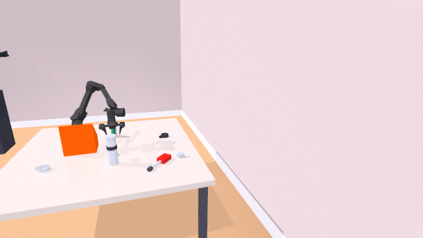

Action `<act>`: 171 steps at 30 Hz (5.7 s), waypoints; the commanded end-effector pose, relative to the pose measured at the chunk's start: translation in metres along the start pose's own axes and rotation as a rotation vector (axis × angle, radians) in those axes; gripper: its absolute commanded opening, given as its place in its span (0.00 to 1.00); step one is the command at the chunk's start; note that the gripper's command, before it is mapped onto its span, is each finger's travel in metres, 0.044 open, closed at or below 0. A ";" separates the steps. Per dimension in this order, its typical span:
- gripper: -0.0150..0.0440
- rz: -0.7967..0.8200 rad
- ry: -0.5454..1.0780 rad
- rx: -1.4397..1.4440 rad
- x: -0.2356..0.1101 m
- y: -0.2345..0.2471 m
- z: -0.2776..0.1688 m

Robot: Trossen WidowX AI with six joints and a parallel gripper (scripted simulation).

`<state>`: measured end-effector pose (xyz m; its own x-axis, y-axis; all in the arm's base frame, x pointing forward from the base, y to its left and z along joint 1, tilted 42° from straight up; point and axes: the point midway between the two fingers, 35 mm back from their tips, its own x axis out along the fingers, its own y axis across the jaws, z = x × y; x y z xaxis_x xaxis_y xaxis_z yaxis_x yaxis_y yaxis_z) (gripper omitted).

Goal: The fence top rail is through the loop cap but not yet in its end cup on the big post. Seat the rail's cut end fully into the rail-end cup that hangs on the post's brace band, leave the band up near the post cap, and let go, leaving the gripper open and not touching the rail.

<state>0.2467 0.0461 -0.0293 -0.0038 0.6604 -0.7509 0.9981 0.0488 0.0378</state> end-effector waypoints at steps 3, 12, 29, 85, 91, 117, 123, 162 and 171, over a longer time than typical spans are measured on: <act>1.00 -0.002 0.006 0.009 0.008 -0.001 0.000; 1.00 -0.003 0.004 0.009 0.022 0.000 0.000; 1.00 -0.003 0.005 0.009 0.049 -0.001 0.000; 0.25 -0.010 -0.269 0.006 -0.006 -0.003 0.030; 0.25 -0.012 -0.245 0.010 -0.001 -0.004 0.026; 0.25 -0.012 -0.246 0.010 -0.007 -0.001 0.031; 0.25 -0.012 -0.246 0.010 -0.008 -0.001 0.032; 0.25 -0.020 -0.235 0.007 -0.005 -0.003 0.051; 0.25 -0.020 -0.235 0.007 -0.005 -0.003 0.051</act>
<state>0.2446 0.0115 -0.0586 -0.0217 0.4878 -0.8727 0.9984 0.0562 0.0066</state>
